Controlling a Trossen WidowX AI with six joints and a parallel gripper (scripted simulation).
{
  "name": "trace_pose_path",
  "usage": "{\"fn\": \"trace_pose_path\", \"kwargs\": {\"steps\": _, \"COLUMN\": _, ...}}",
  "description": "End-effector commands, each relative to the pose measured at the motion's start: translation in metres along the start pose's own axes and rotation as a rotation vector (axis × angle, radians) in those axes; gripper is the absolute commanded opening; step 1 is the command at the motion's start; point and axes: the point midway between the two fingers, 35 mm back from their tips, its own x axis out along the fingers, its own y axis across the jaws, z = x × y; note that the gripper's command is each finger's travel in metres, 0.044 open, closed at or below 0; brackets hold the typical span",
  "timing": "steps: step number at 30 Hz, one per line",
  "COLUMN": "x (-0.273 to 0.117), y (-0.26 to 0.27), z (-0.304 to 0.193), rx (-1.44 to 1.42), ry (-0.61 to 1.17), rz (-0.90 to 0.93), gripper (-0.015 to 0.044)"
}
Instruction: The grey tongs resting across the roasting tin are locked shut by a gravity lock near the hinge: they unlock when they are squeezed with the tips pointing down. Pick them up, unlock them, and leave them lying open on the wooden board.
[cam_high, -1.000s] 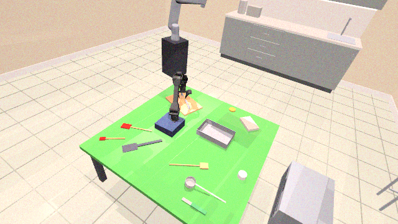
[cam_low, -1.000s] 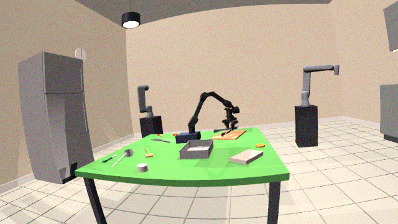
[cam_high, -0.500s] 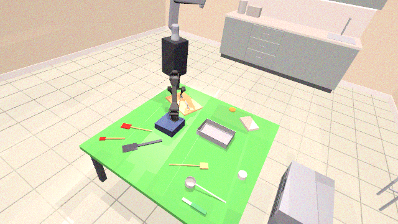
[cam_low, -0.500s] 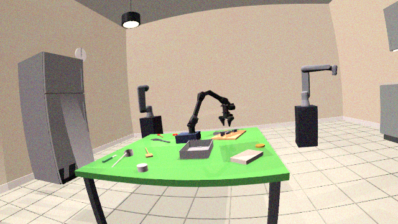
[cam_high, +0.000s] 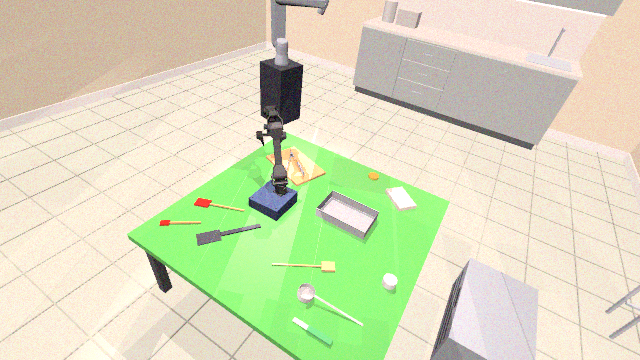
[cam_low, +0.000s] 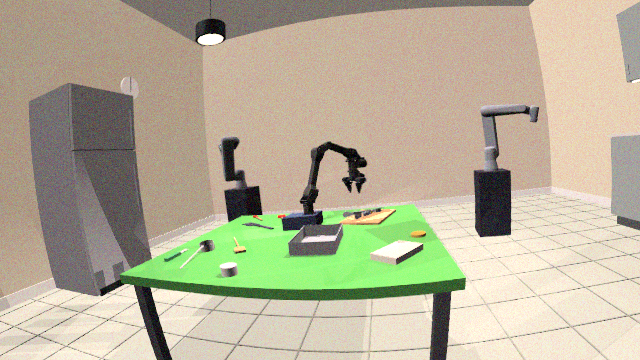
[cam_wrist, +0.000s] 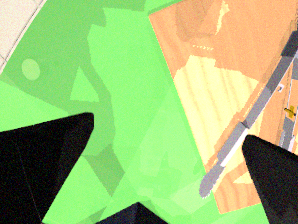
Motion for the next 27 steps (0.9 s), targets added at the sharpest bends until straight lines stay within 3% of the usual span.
{"fn": "trace_pose_path", "kwargs": {"steps": 1, "x": -0.0329, "y": -0.0001, "z": -0.0008, "rx": -0.012, "ry": -0.024, "rz": 0.000, "gripper": 0.0440}}
{"fn": "trace_pose_path", "kwargs": {"steps": 27, "x": -0.0352, "y": -0.0002, "z": -0.0011, "rx": -0.013, "ry": -0.024, "rz": 0.001, "gripper": 0.0440}}
